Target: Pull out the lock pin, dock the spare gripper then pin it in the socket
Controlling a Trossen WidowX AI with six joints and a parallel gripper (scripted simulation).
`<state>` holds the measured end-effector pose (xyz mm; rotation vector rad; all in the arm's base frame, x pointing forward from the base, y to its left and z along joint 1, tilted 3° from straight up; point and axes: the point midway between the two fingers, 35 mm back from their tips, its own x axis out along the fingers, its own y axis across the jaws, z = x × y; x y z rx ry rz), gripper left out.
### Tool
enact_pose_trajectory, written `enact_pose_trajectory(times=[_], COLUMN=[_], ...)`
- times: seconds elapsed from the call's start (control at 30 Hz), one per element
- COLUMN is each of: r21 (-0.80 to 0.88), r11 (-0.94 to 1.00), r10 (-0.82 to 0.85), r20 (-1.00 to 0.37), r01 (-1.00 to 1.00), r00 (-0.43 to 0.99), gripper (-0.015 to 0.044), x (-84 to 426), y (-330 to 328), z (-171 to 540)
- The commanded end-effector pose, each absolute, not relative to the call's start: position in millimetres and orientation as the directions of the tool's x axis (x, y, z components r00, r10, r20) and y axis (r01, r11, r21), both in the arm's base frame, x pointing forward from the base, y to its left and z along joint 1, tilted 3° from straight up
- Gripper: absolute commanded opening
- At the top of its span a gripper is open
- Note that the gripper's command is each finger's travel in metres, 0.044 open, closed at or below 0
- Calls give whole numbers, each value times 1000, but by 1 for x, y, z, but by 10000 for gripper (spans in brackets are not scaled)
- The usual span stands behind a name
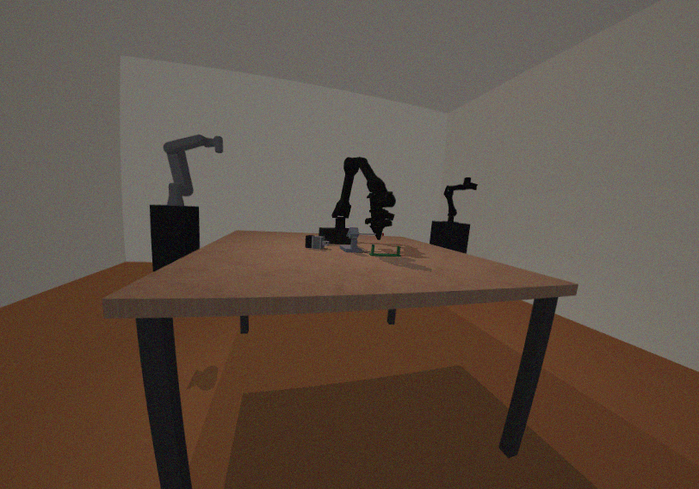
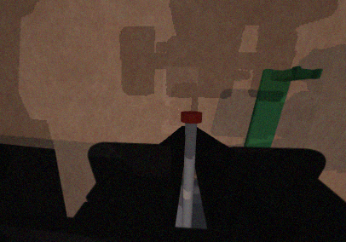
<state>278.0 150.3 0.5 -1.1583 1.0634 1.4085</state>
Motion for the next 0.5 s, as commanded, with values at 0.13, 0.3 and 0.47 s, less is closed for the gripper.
enact_pose_trajectory(times=[0.13, 0.3, 0.47], r21=[38, 40, 41], r11=[-126, -127, -126], r10=[153, 152, 151], r20=[-986, -987, -987], r01=[-991, -991, -991], r00=[-58, -59, -60], gripper=[0, 0, 0], x=[278, 278, 277], y=[157, 161, 165], z=[2, 2, 2])
